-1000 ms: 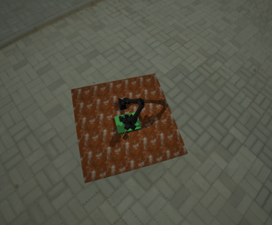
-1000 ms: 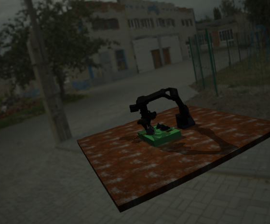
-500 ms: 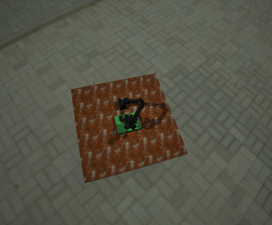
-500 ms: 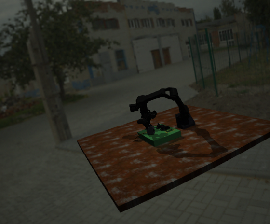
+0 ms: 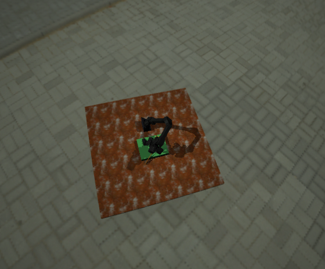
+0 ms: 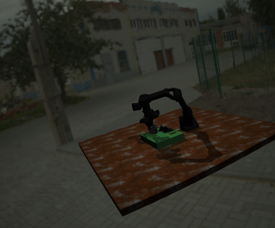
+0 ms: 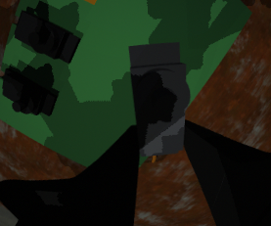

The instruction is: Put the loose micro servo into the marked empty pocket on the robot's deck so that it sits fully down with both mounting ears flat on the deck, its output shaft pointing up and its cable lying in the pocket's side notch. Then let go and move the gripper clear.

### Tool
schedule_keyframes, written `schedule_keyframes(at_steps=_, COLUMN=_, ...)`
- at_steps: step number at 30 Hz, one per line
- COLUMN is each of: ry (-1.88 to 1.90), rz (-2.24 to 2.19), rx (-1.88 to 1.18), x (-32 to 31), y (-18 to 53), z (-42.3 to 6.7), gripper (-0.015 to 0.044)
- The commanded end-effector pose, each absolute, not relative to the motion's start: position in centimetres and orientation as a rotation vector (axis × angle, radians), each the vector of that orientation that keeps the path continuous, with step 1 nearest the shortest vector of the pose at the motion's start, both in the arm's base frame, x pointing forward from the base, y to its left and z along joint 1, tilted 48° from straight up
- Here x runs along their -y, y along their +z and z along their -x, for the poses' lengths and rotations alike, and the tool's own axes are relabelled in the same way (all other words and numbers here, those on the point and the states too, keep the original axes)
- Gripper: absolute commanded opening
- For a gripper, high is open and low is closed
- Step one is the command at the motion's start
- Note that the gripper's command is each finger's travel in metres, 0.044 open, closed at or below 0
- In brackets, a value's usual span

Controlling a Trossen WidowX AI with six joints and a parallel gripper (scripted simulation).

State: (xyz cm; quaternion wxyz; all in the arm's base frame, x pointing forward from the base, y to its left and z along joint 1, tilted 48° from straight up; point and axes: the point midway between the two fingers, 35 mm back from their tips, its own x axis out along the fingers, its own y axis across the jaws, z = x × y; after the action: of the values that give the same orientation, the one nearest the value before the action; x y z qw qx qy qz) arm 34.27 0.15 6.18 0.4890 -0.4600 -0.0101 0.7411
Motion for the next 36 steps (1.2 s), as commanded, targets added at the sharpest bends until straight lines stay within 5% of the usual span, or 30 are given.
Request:
schedule_keyframes(at_steps=1, ry=1.797, rz=1.127, rx=0.026, x=0.1, y=6.4, z=-34.2, gripper=0.0)
schedule_keyframes(at_steps=21, ry=1.799, rz=1.125, rx=0.024, x=0.7, y=6.3, z=-29.9, gripper=0.0)
schedule_keyframes(at_steps=36, ry=1.799, rz=1.122, rx=0.026, x=-4.5, y=12.0, z=-29.0, gripper=0.0)
